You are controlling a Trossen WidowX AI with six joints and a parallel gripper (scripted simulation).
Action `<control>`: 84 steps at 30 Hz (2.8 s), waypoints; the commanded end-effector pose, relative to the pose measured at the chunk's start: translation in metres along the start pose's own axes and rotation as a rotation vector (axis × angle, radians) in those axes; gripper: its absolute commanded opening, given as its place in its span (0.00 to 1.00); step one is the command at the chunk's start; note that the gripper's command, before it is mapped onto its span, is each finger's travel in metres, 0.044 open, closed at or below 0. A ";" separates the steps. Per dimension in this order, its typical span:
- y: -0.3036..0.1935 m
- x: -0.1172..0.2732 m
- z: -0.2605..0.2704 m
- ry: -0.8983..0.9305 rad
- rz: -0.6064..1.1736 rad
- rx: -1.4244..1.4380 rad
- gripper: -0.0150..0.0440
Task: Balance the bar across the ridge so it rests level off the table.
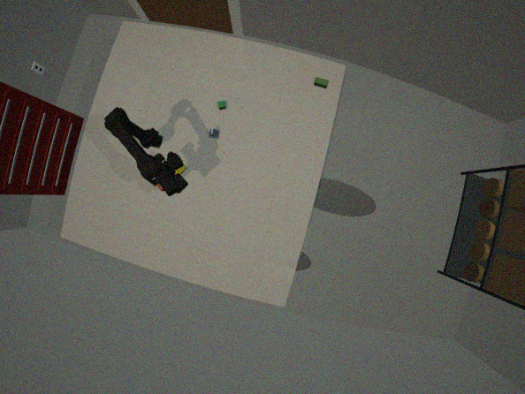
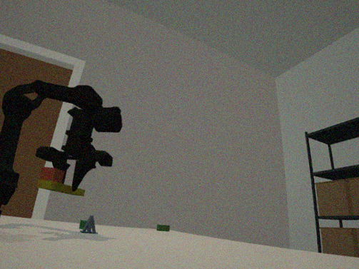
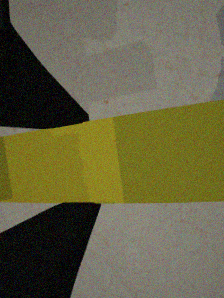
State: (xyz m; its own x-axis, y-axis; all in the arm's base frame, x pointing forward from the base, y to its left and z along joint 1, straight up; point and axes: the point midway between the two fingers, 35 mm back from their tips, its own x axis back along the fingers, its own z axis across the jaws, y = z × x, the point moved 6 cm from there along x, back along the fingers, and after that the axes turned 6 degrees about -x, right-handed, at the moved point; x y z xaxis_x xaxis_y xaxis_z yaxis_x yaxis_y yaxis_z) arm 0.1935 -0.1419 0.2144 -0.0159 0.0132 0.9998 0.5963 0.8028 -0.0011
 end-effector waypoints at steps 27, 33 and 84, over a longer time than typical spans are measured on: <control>0.092 0.007 -0.015 -0.006 -0.013 -0.316 0.25; 0.112 0.008 -0.014 -0.005 -0.015 -0.380 0.25; 0.275 0.009 0.048 0.014 -0.030 -0.934 0.25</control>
State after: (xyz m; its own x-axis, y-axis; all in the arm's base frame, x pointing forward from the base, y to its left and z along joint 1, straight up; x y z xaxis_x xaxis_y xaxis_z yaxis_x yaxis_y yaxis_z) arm 0.3176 0.1010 0.2200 -0.0292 -0.0076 0.9995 0.9993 0.0249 0.0294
